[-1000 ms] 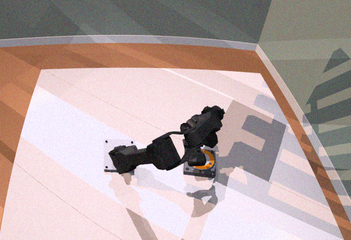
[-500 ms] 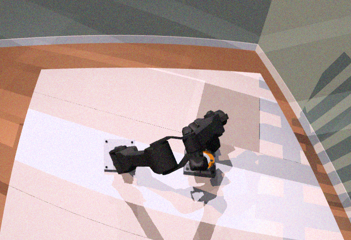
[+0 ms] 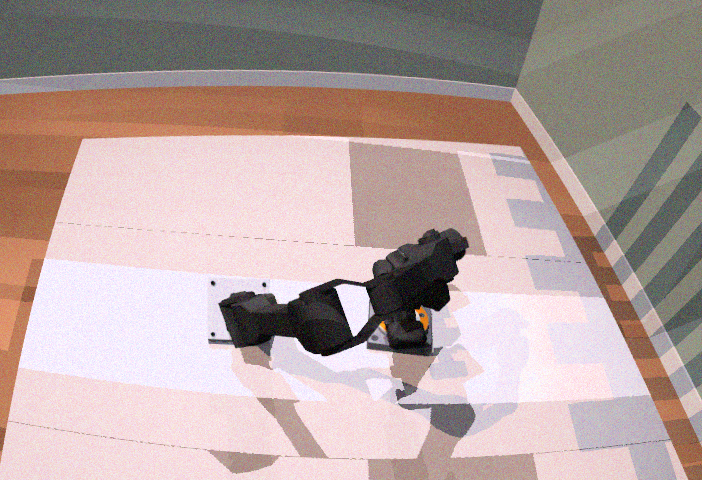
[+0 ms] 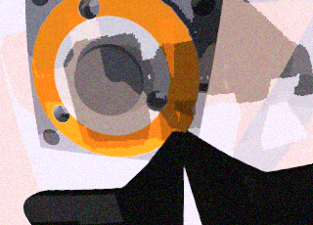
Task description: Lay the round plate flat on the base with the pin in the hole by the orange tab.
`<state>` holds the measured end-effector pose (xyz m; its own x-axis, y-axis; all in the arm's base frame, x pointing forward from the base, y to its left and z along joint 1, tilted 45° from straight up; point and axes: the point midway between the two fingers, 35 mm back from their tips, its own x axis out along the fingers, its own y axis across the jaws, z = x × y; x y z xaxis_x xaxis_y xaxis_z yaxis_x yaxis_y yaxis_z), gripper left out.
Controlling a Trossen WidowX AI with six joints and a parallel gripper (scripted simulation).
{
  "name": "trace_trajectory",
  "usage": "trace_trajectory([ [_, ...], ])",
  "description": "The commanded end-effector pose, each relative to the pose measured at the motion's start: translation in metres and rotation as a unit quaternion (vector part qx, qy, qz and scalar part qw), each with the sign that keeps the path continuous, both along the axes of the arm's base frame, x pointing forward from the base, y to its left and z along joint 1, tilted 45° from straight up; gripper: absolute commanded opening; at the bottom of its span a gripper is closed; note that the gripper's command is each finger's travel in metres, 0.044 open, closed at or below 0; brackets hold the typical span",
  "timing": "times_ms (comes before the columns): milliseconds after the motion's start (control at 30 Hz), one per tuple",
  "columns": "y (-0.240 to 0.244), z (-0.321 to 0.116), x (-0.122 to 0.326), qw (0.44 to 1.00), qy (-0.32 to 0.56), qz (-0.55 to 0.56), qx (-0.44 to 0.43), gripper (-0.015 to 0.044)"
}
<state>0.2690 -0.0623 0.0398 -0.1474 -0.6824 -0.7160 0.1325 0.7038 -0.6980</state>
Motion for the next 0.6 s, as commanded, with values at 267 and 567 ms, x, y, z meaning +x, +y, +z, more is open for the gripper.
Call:
trace_trajectory([
  [267,-0.0072,0.0052,0.0077,1.000,0.000,0.001,-0.002,0.0000],
  [567,-0.0026,0.0122,0.0123,1.000,0.000,0.001,-0.001,0.0000],
])
